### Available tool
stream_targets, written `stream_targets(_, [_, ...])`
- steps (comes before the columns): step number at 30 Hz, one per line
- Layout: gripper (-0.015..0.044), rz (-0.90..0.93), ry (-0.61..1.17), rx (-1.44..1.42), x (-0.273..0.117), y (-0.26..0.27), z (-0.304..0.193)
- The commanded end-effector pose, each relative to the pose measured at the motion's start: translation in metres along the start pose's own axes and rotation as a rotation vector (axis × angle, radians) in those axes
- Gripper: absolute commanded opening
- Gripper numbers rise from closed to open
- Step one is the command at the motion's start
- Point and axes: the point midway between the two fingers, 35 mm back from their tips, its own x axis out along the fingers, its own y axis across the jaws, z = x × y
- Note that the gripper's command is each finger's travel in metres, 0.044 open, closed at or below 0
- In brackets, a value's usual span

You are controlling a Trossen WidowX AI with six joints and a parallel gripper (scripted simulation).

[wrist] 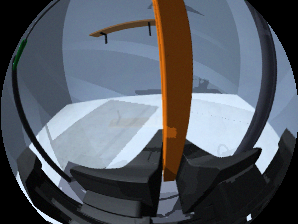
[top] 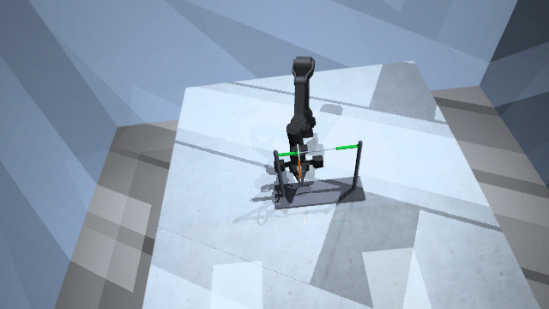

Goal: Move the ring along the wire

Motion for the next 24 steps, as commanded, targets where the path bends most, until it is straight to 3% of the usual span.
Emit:
stream_targets(1, [-0.015,-0.001,0.004,0.008,0.0,0.005,-0.001])
stream_targets(24, [-0.015,-0.032,0.006,0.053,0.0,0.031,0.0])
